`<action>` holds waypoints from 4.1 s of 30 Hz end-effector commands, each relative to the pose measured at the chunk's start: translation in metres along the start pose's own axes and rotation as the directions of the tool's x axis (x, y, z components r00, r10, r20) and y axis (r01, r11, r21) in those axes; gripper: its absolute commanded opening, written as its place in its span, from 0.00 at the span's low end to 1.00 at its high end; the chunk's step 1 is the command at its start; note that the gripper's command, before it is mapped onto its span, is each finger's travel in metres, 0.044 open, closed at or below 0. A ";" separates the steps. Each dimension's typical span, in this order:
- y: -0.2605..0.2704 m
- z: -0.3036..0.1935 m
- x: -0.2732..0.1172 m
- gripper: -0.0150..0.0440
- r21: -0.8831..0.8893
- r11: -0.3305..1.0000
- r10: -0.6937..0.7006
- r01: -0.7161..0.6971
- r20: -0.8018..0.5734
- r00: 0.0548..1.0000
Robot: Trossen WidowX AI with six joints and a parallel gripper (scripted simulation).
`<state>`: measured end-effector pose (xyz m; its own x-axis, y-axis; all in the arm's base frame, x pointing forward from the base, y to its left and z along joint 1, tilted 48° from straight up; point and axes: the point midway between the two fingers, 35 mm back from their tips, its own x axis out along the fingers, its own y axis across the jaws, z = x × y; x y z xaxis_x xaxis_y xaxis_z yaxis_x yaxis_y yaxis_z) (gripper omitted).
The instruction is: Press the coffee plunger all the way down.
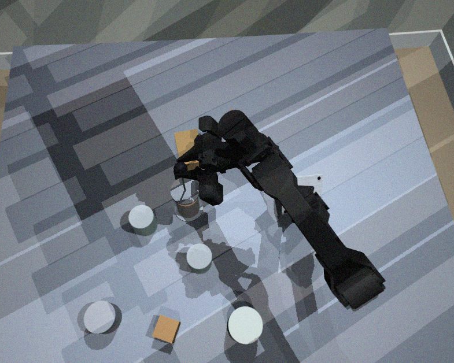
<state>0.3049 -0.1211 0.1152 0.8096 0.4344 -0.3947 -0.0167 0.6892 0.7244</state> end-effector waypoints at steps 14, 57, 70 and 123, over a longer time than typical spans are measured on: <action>-0.005 -0.026 0.020 0.47 0.005 1.000 -0.009 0.009 -0.017 1.000; -0.003 -0.080 0.063 0.47 0.009 1.000 -0.003 0.003 -0.008 1.000; -0.003 -0.077 0.068 0.47 0.008 1.000 -0.001 0.001 -0.008 1.000; -0.008 -0.065 0.062 1.00 -0.005 1.000 -0.008 0.008 0.002 1.000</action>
<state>0.3165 -0.0559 0.0434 0.8102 0.4286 -0.3998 -0.0067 0.6889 0.7248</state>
